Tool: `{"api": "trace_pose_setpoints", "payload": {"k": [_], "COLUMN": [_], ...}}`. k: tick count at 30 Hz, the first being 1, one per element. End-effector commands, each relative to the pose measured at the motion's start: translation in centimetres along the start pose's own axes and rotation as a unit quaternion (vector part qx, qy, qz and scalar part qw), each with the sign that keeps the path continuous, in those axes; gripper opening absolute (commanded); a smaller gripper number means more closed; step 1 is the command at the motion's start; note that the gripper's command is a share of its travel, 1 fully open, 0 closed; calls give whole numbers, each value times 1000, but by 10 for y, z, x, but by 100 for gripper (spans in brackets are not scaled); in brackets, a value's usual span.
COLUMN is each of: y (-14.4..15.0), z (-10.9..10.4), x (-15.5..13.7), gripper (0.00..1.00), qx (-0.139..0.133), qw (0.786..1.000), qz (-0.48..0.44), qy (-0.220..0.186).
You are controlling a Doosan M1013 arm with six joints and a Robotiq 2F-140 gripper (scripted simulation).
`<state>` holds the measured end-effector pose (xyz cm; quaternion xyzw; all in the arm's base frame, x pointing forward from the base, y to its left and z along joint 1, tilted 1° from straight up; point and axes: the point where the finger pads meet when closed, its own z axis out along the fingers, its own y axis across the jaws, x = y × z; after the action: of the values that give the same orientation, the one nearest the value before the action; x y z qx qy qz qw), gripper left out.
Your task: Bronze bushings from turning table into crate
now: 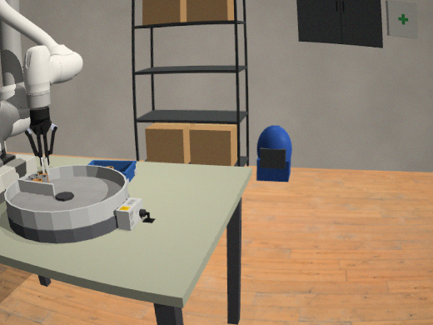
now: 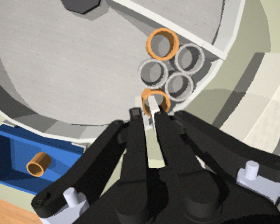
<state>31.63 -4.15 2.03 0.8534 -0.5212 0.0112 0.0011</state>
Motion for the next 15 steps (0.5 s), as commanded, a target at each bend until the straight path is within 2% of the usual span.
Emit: {"api": "trace_pose_setpoints", "payload": {"k": [1, 15], "y": [0, 0], "z": [0, -6], "x": [0, 0], "gripper": [0, 0], "qx": [0, 0], "qw": [1000, 1000], "qz": [0, 0], "qy": [0, 0]}}
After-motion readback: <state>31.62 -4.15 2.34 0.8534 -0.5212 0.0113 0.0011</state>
